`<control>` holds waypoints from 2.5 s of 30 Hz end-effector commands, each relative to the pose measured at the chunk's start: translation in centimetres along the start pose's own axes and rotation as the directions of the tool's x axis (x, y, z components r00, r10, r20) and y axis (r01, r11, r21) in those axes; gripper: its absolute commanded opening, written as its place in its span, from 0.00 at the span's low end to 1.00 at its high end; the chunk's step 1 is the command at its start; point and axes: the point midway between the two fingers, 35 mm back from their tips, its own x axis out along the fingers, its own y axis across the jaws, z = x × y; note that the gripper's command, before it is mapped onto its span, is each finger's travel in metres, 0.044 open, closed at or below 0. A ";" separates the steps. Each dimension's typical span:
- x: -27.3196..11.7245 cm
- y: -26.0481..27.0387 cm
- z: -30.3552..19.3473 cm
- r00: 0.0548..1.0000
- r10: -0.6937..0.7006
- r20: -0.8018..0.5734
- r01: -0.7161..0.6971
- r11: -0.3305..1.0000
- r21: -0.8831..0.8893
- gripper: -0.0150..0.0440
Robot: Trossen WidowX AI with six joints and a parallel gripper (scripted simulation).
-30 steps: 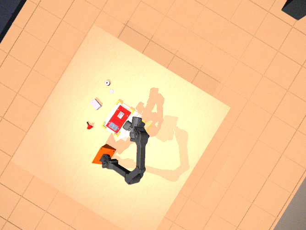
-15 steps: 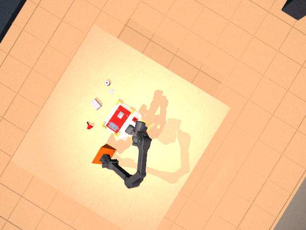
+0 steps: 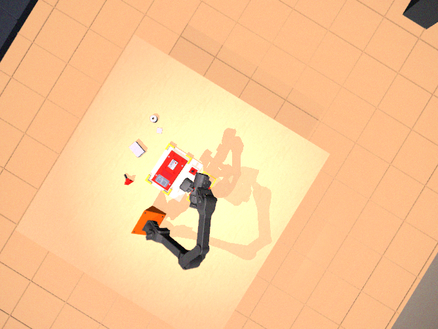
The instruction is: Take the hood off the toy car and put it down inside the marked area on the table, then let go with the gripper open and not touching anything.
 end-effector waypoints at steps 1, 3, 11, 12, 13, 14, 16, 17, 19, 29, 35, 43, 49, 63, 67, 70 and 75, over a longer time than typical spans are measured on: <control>0.2 0.0 0.0 1.000 -0.003 0.002 0.003 1.000 -0.006 0.25; 0.3 0.0 0.0 1.000 -0.003 0.002 0.003 1.000 -0.006 0.25; 0.8 0.0 0.1 1.000 -0.003 0.002 0.003 1.000 -0.006 0.25; 0.9 0.0 0.1 1.000 -0.003 0.002 0.003 1.000 -0.006 0.25; 0.9 0.0 0.1 1.000 -0.002 0.002 0.002 1.000 -0.006 0.25; 1.0 0.0 0.1 1.000 -0.002 0.002 0.002 1.000 -0.006 0.25; 1.1 0.0 0.1 1.000 -0.002 0.002 0.002 1.000 -0.006 0.25; 1.2 0.0 0.1 1.000 -0.002 0.002 0.002 1.000 -0.006 0.25; 1.3 0.0 0.1 1.000 -0.002 0.002 0.002 1.000 -0.006 0.25; 1.9 0.0 0.1 1.000 -0.002 0.003 0.002 1.000 -0.006 0.25; 2.3 0.0 0.1 1.000 -0.002 0.003 0.002 1.000 -0.006 0.25; 2.8 0.0 0.2 1.000 -0.002 0.003 0.002 1.000 -0.006 0.25; 3.2 0.0 0.2 1.000 -0.002 0.003 0.002 1.000 -0.006 0.25; 4.0 0.0 0.1 1.000 -0.003 0.003 0.003 1.000 -0.005 0.25; 4.3 0.0 0.1 1.000 -0.003 0.003 0.003 1.000 -0.005 0.25; 4.4 0.0 0.1 1.000 -0.003 0.003 0.003 1.000 -0.005 0.25; 4.7 -0.1 0.1 1.000 -0.004 0.003 0.004 1.000 -0.005 0.25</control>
